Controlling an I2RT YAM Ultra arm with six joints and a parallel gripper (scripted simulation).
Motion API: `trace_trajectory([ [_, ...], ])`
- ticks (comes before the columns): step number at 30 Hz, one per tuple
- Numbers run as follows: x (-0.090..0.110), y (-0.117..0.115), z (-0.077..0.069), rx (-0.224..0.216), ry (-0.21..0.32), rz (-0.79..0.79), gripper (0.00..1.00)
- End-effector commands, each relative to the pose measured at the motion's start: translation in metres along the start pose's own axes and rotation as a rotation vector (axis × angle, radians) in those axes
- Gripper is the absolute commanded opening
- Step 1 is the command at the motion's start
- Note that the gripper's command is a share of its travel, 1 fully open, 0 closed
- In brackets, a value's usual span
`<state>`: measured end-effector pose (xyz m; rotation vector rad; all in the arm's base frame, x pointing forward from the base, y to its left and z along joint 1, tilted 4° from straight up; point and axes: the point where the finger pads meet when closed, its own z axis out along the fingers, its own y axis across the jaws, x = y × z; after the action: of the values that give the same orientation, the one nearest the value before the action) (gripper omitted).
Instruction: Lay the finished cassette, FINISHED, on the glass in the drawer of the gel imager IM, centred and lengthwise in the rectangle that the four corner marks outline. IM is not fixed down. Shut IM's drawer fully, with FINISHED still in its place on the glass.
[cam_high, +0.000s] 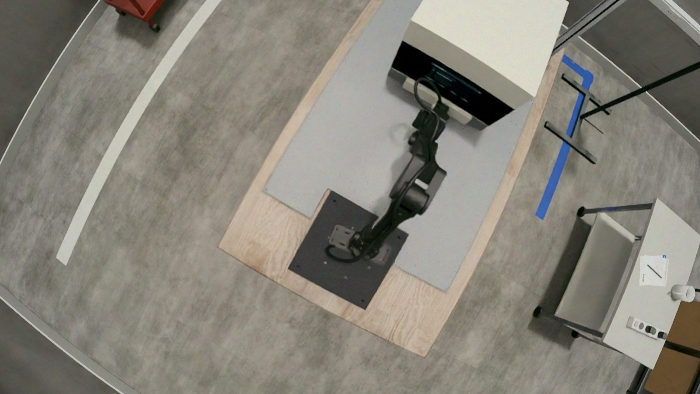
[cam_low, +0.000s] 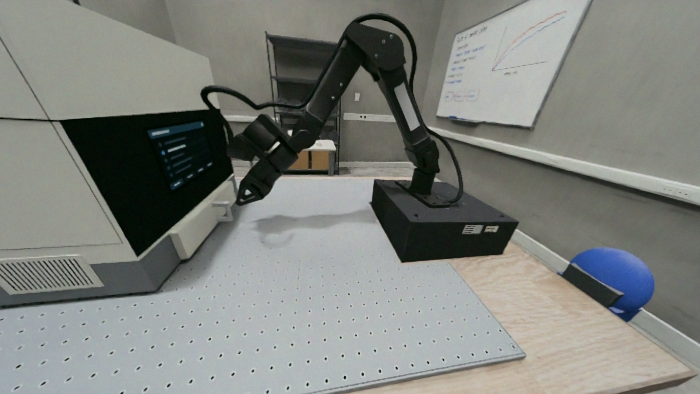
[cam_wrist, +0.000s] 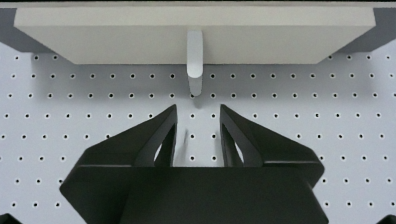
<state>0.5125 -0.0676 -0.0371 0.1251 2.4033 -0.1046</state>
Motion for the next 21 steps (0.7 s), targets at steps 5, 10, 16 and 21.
trace_trajectory([
  [5,-0.005,0.005,-0.019,-0.005,-0.001,-0.002,0.35],
  [10,-0.005,0.006,-0.025,-0.005,-0.001,-0.003,0.35],
  [16,-0.011,0.003,-0.021,-0.004,-0.017,-0.002,0.35],
  [21,-0.016,0.006,-0.038,-0.001,0.056,-0.002,0.35],
])
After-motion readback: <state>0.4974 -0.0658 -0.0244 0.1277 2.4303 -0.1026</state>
